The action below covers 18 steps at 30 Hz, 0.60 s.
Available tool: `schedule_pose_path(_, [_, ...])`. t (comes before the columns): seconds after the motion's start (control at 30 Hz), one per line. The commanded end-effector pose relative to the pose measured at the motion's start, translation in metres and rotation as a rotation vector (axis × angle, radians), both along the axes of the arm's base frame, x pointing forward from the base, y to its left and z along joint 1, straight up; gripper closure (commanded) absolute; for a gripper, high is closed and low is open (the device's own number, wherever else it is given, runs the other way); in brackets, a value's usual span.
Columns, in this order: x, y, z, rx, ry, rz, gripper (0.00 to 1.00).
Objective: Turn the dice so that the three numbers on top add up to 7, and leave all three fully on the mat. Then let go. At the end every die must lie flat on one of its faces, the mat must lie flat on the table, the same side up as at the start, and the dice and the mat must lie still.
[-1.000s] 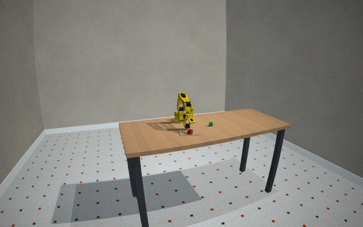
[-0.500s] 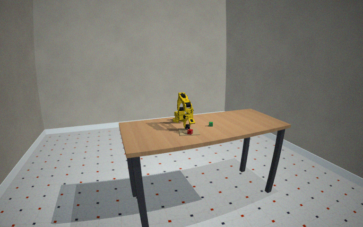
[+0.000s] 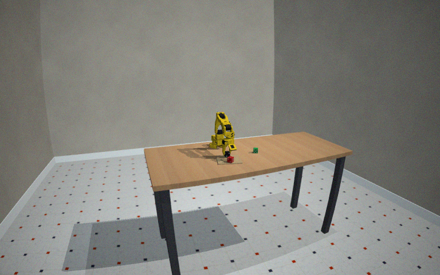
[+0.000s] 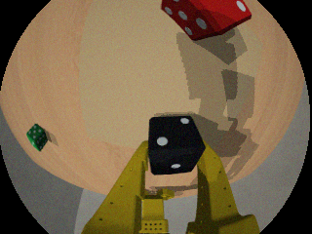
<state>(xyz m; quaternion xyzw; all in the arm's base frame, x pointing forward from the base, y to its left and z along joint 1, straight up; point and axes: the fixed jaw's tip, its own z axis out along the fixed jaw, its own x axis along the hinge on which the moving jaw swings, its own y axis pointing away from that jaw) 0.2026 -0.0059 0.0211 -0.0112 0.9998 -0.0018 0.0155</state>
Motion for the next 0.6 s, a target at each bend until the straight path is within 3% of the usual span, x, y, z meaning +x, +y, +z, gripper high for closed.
schedule_pose_path(0.0, [0.0036, 0.0022, 0.0017, 0.000, -0.026, 0.005, 1.00])
schedule_pose_path(0.33, [0.0036, 0.0022, 0.0011, 0.000, -0.026, 0.005, 0.99])
schedule_pose_path(0.57, [0.0036, 0.0022, 0.0011, 0.000, -0.026, 0.005, 0.86])
